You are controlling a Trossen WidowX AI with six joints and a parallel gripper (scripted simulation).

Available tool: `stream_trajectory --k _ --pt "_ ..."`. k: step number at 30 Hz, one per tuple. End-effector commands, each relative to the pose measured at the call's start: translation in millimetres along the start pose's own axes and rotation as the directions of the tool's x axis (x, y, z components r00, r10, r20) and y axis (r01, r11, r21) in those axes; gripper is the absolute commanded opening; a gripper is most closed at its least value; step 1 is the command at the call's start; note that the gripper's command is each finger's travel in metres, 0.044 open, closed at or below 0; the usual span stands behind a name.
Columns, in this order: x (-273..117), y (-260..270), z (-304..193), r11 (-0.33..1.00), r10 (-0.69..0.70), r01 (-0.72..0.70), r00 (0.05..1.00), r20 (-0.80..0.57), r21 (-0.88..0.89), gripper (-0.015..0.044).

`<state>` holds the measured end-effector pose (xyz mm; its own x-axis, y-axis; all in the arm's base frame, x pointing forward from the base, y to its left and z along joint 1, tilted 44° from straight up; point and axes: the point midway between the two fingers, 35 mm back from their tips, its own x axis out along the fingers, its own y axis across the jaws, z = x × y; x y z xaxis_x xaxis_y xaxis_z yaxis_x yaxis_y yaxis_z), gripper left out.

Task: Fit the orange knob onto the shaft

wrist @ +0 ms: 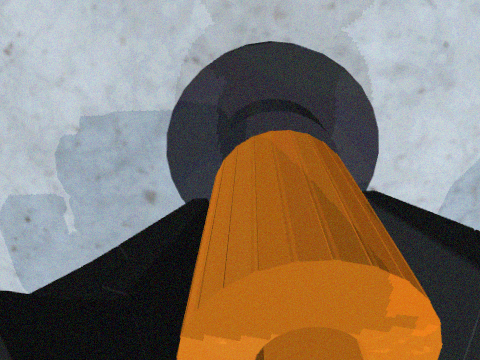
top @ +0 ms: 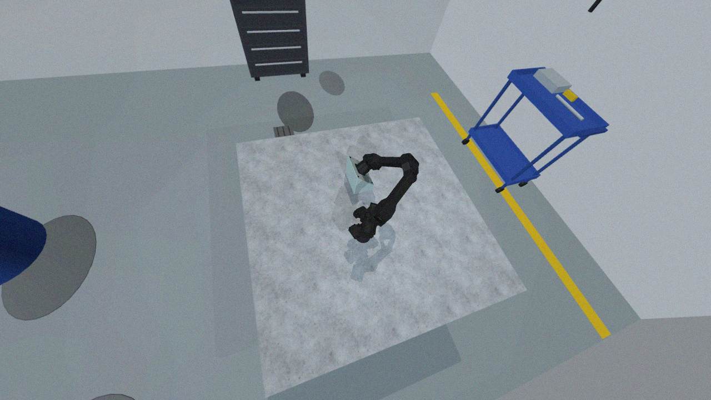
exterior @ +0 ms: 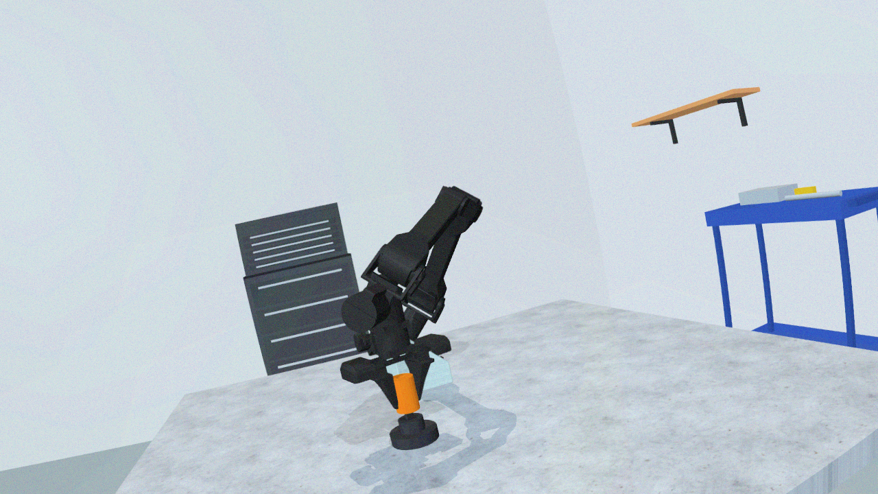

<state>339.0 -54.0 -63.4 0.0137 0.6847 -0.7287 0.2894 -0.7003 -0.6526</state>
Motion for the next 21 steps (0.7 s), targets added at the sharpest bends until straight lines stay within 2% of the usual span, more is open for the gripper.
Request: stream_trajectory --k 1,9,21 --pt "0.2 -0.7 -0.2 0.999 -0.004 0.004 1.000 -0.002 0.032 0.0000" --pt "0.8 -0.7 -0.2 1.000 -0.004 0.003 1.000 -0.003 -0.025 0.0000" --pt "10.1 1.7 0.4 1.000 -0.004 0.004 1.000 -0.003 0.000 0.0000"
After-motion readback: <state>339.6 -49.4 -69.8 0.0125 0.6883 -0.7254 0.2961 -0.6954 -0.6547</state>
